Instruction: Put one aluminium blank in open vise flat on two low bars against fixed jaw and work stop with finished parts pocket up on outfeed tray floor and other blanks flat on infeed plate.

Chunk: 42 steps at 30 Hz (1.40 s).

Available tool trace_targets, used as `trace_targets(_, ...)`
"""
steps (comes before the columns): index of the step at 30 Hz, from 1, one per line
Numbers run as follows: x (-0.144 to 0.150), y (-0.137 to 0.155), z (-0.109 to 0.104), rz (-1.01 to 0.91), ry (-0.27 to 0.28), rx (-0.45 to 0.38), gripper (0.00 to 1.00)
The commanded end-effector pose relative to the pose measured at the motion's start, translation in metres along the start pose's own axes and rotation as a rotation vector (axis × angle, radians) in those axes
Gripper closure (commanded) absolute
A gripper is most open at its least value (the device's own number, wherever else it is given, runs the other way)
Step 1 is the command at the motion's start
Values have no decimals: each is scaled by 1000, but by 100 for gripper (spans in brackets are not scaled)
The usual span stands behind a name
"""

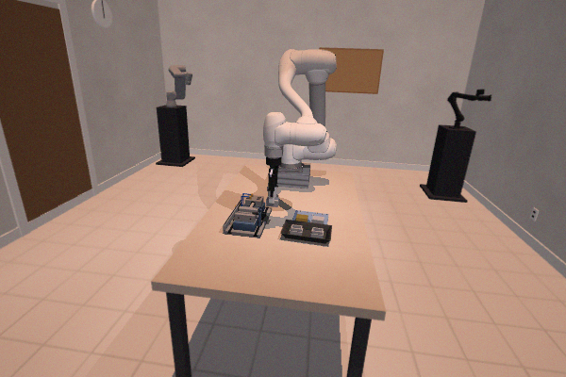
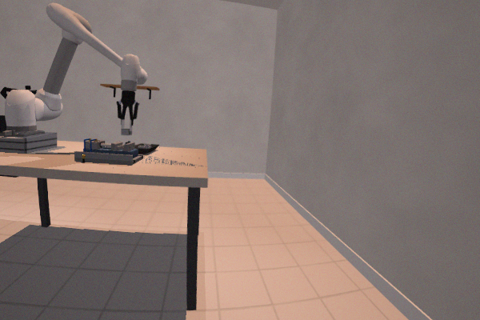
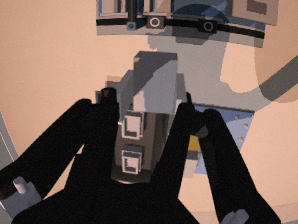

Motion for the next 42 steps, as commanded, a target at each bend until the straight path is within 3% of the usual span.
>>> trace_targets(1,-22,-36,0,-6,0,0,100)
trace_targets(10,-62,-121,2,-16,0,2,100)
trace_targets(42,-62,-121,3,-16,0,2,100)
Point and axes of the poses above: the point where the finger pads meet when closed, its own z axis out along the fingers, its own x axis across the jaws, y = z × x, the point moved 7 cm from there along -z, back along the fingers, and after that the axes turned 13 degrees about z, right-handed, at the moved point
